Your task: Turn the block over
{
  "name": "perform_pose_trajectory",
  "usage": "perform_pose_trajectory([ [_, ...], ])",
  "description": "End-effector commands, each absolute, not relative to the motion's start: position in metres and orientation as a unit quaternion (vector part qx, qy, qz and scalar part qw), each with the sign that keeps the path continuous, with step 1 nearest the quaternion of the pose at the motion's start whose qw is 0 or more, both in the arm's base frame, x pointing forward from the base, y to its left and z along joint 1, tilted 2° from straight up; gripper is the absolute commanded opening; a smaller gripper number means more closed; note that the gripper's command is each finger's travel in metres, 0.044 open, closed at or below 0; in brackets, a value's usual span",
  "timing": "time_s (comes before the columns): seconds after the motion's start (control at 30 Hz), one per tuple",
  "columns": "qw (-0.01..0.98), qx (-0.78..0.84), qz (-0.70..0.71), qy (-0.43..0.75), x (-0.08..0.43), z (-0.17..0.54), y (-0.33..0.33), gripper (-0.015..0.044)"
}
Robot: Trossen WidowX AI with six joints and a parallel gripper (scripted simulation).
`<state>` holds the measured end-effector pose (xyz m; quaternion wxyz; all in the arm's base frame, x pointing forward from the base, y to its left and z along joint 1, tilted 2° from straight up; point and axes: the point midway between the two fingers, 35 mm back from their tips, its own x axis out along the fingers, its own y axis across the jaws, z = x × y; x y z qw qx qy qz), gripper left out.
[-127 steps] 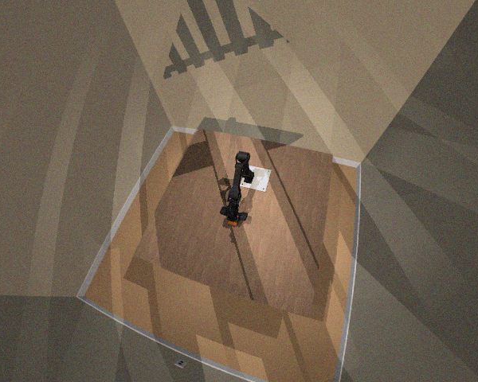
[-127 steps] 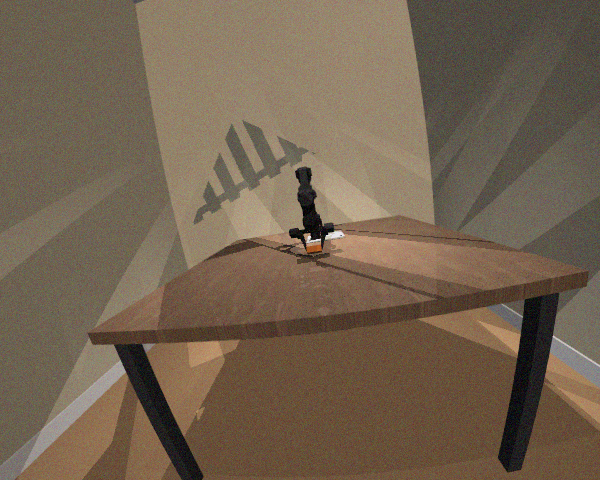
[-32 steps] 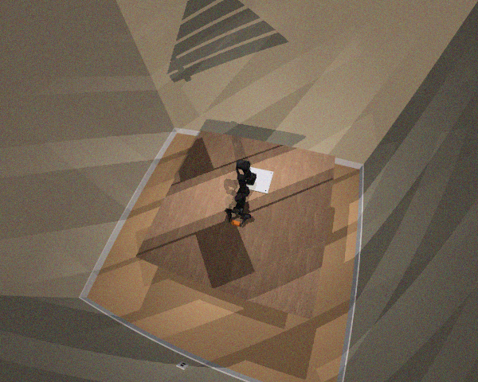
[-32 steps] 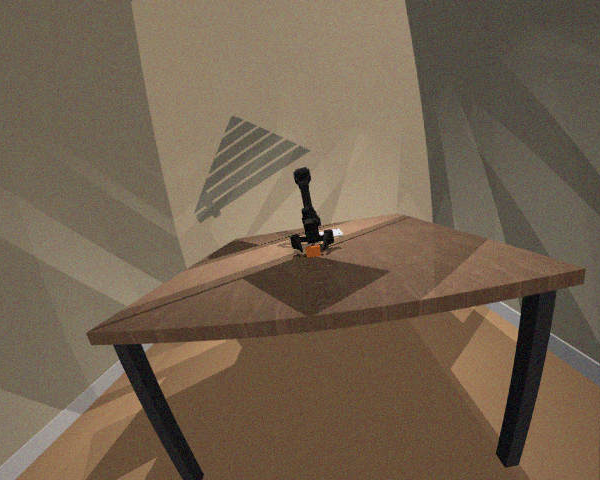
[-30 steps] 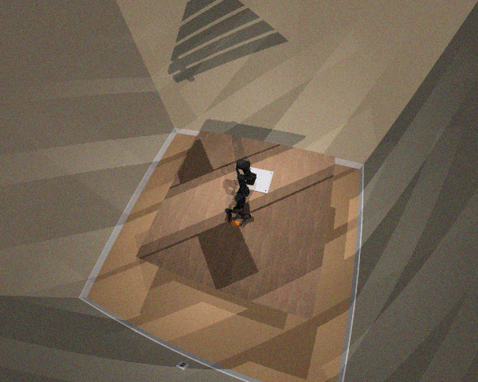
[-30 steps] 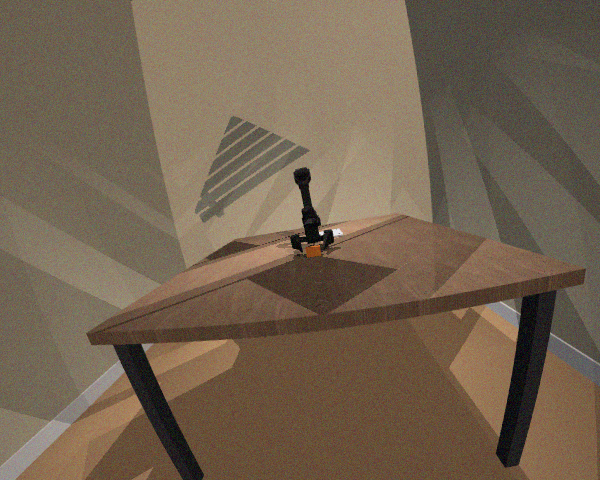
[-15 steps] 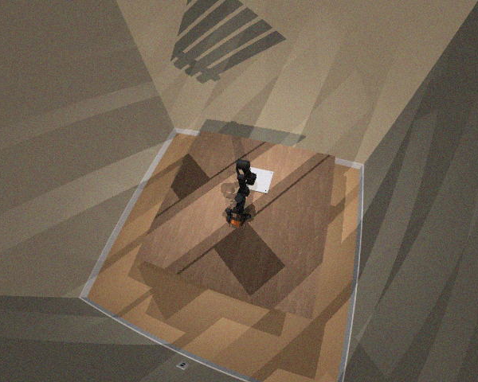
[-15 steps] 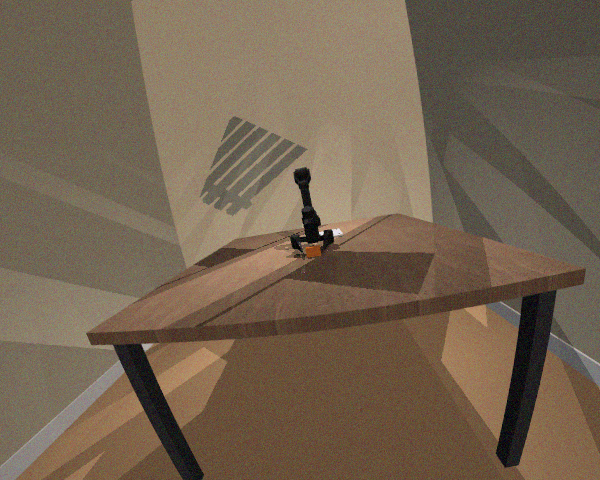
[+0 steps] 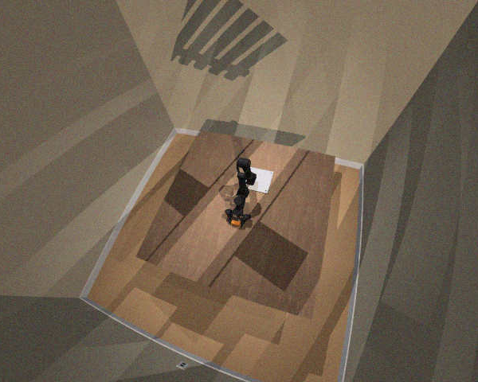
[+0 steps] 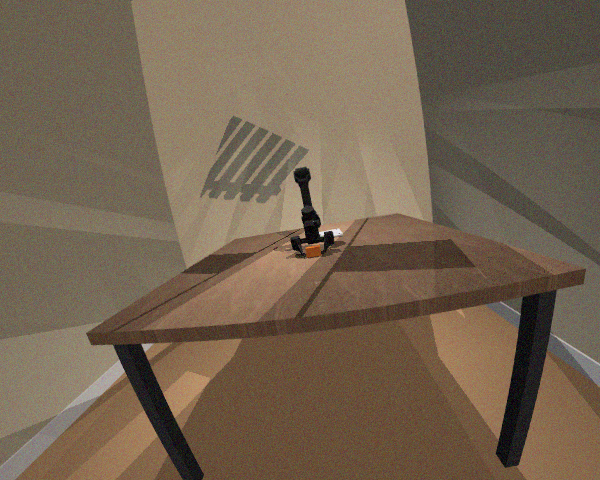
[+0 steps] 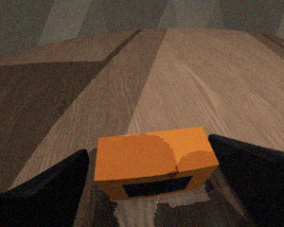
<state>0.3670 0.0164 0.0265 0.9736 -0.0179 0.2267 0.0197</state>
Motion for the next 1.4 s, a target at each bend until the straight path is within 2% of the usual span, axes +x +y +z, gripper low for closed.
perform_pose_trajectory([
  [0.0,0.961,-0.019,0.02,0.275,0.383,0.041,0.018,0.044],
  [0.23,0.917,-0.022,0.017,0.397,0.369,0.079,0.019,0.044],
  [0.57,0.889,-0.024,0.015,0.457,0.343,0.108,0.017,0.044],
  [0.97,0.888,-0.024,0.015,0.459,0.344,0.108,0.018,0.044],
  [1.37,0.791,-0.024,0.011,0.611,0.374,0.127,0.019,0.044],
])
